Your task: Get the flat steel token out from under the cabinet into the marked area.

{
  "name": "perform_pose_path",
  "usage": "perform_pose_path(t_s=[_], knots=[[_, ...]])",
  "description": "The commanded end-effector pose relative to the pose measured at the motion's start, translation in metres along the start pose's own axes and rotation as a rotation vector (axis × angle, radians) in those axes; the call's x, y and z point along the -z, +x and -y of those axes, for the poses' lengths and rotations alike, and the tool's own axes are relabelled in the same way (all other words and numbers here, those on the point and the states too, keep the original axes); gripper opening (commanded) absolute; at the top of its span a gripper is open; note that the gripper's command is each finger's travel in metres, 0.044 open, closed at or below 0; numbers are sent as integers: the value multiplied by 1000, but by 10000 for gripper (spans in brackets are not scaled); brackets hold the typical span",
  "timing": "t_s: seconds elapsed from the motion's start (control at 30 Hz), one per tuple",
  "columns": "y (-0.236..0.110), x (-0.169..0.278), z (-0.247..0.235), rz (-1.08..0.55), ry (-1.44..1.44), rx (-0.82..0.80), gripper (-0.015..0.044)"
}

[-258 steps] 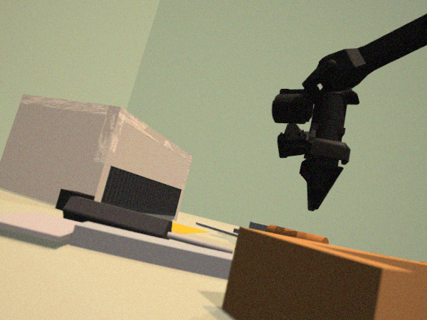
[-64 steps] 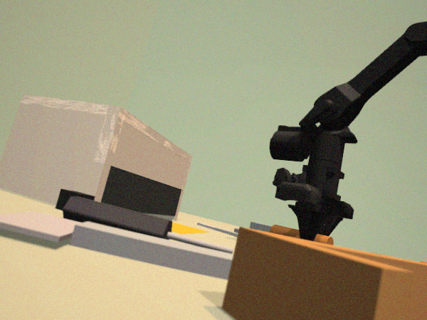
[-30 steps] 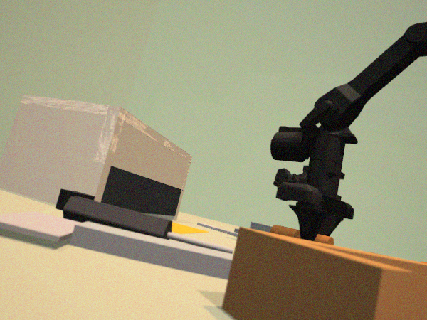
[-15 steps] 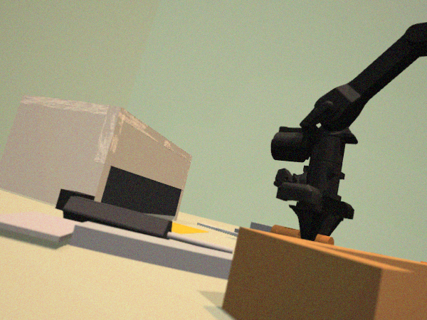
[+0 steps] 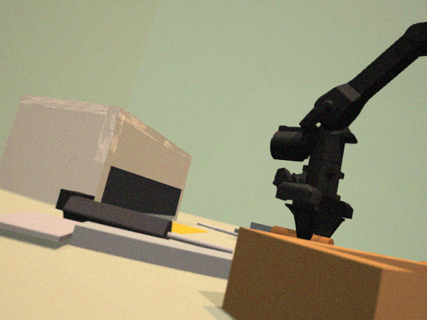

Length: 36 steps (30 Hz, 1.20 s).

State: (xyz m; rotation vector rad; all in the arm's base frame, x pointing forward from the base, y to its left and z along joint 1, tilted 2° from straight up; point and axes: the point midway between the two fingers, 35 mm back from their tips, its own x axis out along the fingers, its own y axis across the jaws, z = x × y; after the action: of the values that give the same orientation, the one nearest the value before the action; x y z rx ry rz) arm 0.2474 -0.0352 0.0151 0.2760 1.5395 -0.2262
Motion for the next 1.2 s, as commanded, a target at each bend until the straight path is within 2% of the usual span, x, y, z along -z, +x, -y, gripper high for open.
perform_pose_path(t_s=[0.0,0.37,0.5,0.8,0.93,1.17], knots=[[1,0,0,0,0,6,270],[5,3,1,-1,-16,6,270],[2,0,-1,5,-6,0,165],[2,0,-1,5,-6,0,105],[2,0,-1,5,-6,0,0],[2,0,0,4,-28,1,0]])
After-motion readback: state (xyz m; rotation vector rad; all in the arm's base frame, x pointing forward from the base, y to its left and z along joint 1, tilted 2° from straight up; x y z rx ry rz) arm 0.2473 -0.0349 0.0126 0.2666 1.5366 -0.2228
